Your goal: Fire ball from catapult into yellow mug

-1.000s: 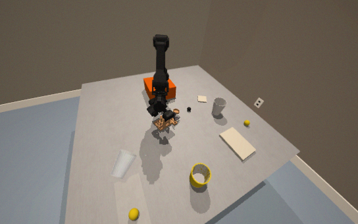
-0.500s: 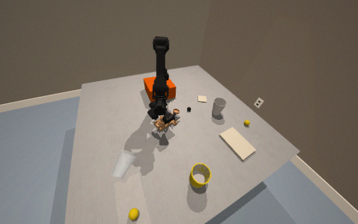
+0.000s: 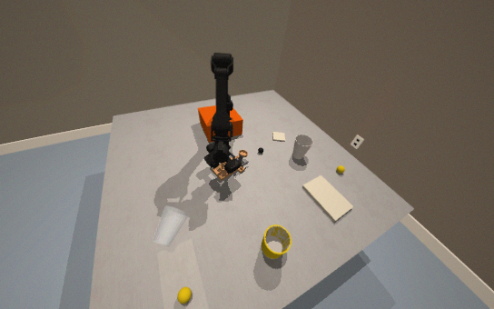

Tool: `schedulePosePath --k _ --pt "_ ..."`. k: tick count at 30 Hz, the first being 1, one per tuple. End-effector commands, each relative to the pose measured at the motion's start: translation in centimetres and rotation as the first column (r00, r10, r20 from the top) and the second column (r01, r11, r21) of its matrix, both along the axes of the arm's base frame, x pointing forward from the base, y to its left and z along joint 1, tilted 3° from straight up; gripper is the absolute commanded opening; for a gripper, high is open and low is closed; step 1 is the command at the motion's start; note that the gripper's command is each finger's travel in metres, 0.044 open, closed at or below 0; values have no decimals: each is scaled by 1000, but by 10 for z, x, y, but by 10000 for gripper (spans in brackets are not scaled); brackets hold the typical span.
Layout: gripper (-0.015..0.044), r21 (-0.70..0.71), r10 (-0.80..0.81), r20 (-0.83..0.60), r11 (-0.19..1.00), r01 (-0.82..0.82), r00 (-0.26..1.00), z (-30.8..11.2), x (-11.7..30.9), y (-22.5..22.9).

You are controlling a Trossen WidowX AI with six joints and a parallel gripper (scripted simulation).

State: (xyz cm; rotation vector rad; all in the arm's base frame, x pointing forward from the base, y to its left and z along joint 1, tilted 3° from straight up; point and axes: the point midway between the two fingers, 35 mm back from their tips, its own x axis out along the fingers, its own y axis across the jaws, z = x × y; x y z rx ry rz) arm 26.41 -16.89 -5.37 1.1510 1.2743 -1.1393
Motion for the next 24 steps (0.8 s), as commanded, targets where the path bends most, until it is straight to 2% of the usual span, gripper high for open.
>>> schedulePosePath --k 1,9,15,19,24 --pt "361 -1 0 1 1000 0 1000 1 0 0" --pt "151 -1 0 1 1000 0 1000 1 0 0" --pt "111 -1 0 1 1000 0 1000 1 0 0" --pt "6 -1 0 1 1000 0 1000 39 1 -2" --pt "0 -1 5 1 1000 -5 1000 50 2 -1"
